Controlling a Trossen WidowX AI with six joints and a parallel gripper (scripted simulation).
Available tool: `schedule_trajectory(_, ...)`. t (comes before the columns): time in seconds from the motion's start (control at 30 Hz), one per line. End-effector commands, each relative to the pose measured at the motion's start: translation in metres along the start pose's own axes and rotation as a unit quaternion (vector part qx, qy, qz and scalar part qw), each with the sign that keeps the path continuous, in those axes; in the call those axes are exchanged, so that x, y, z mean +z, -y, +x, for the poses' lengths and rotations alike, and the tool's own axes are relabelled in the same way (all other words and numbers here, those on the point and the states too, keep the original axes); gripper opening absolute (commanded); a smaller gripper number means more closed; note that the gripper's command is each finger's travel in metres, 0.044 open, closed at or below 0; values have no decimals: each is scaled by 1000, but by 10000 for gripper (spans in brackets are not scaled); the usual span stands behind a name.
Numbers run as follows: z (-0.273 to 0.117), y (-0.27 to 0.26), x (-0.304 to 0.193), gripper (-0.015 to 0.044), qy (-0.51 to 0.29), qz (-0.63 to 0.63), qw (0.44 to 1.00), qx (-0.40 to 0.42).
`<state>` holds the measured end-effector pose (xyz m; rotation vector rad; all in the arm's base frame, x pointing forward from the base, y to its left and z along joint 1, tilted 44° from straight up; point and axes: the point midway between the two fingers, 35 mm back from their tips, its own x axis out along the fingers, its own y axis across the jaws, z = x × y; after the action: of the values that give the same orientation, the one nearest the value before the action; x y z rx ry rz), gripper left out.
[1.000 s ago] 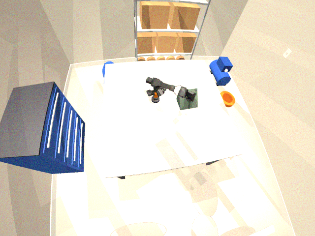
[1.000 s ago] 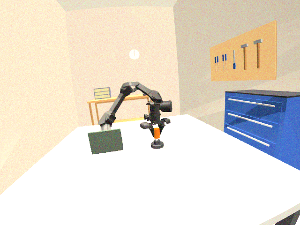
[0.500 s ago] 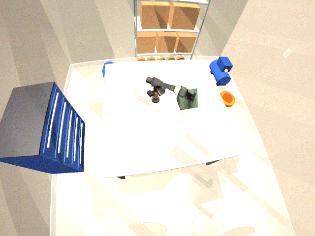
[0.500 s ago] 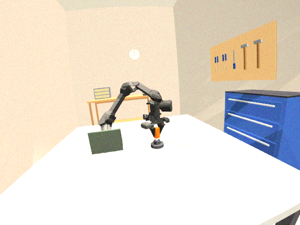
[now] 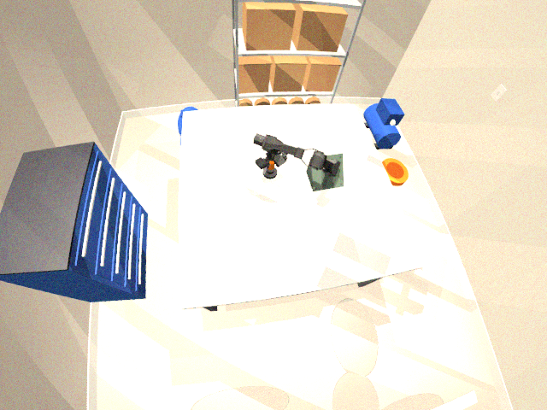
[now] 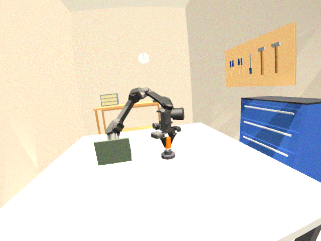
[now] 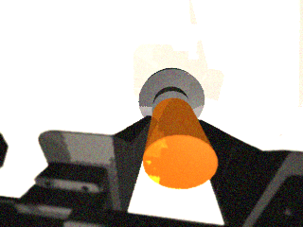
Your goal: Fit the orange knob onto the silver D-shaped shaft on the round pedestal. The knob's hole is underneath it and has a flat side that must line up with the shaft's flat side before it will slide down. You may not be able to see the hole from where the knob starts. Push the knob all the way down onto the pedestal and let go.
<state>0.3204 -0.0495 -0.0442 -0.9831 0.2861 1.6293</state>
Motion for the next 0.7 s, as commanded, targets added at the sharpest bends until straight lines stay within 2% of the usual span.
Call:
schedule_trajectory(0.0,1,0,0,0,0,-3,1000,-1)
schedule_trajectory(0.4,-4,1,0,0,0,-7,1000,-1)
schedule_trajectory(0.67,-2,1,0,0,0,-107,994,-1)
